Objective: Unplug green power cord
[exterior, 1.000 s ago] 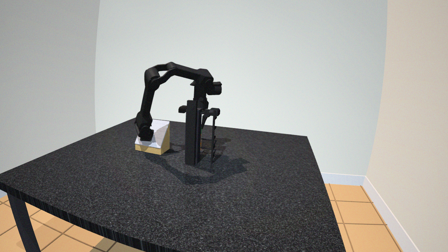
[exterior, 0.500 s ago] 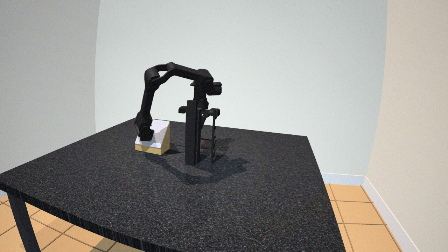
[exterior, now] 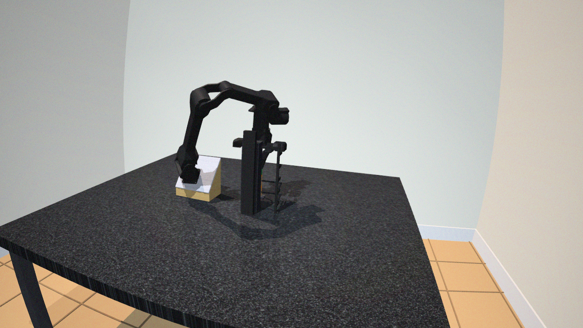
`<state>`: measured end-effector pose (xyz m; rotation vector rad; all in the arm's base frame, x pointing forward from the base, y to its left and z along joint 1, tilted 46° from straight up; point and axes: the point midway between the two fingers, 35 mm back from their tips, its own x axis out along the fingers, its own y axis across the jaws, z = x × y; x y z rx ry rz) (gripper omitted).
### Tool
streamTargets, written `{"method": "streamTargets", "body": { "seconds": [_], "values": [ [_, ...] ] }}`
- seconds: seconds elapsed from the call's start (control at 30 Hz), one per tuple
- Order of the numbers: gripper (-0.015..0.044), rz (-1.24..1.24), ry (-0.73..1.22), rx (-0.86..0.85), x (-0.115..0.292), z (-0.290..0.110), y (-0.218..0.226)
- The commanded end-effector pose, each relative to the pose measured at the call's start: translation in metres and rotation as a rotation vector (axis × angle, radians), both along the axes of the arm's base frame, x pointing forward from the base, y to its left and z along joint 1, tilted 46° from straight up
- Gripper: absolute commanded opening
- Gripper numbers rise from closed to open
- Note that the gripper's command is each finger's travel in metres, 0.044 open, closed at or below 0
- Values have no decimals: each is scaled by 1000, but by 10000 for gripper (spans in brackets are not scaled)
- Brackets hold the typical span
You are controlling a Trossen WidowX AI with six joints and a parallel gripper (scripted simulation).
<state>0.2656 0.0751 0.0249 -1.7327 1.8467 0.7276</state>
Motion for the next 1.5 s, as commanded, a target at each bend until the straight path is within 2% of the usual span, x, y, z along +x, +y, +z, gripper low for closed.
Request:
{"method": "streamTargets", "body": {
  "seconds": [0.0, 0.6, 0.8, 1.47],
  "values": [
    [0, 4, -5, 34, 1, -13, 17],
    [0, 5, -5, 35, 0, -31, 40],
    [157, -6, -9, 36, 1, -25, 30],
    [160, 5, -5, 32, 2, -17, 33]
  ]
}}
